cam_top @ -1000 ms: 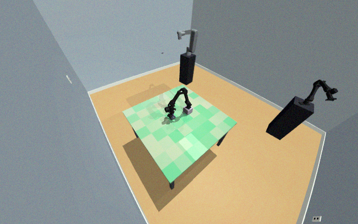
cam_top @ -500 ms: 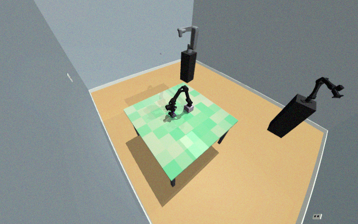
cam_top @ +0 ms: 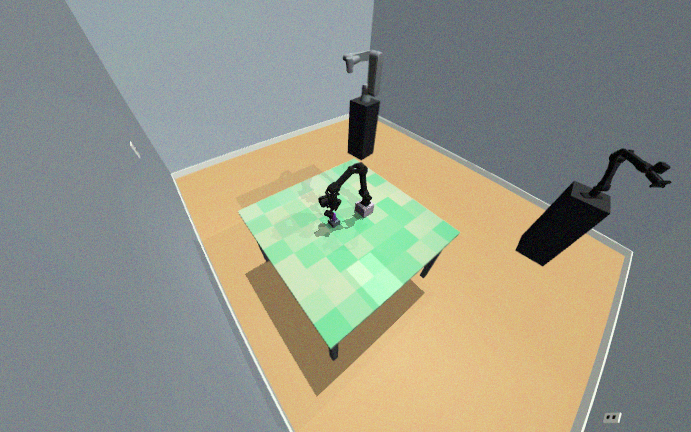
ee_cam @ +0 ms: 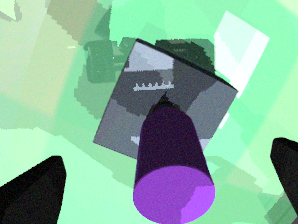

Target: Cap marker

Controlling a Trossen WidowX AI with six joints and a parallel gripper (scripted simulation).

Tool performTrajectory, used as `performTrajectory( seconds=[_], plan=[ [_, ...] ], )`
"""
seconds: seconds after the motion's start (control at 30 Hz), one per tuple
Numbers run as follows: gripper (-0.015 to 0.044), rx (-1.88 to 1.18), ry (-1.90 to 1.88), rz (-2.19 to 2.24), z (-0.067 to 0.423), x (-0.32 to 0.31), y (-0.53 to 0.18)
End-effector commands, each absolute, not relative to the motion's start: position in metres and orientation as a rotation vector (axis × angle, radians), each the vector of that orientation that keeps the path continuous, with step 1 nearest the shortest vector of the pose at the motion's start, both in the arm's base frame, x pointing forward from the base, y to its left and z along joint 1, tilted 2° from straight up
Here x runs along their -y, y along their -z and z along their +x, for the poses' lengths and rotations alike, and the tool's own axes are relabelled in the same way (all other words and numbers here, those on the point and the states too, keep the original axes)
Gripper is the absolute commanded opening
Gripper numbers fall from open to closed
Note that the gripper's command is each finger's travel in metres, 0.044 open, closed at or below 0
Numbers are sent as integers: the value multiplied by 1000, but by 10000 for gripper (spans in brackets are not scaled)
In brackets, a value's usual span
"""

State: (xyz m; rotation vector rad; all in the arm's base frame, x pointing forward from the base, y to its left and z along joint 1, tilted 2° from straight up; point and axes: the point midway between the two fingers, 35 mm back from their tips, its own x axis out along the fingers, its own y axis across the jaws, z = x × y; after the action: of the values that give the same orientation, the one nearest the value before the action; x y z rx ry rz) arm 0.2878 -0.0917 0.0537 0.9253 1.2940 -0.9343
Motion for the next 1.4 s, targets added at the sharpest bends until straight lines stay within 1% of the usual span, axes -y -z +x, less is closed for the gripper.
performTrajectory(
  seconds=[0.0, 0.07, 0.17, 0.47, 0.63, 1.37],
  plan=[
    [440, -1287, 933, 931, 287, 91, -68],
    [440, -1287, 933, 931, 287, 91, -68],
    [361, -1337, 829, 818, 287, 90, -73],
    [125, -1516, 181, 127, 285, 83, -98],
    [0, -1521, 132, 76, 285, 83, -100],
    [0, -1521, 132, 75, 286, 84, -81]
  ],
)
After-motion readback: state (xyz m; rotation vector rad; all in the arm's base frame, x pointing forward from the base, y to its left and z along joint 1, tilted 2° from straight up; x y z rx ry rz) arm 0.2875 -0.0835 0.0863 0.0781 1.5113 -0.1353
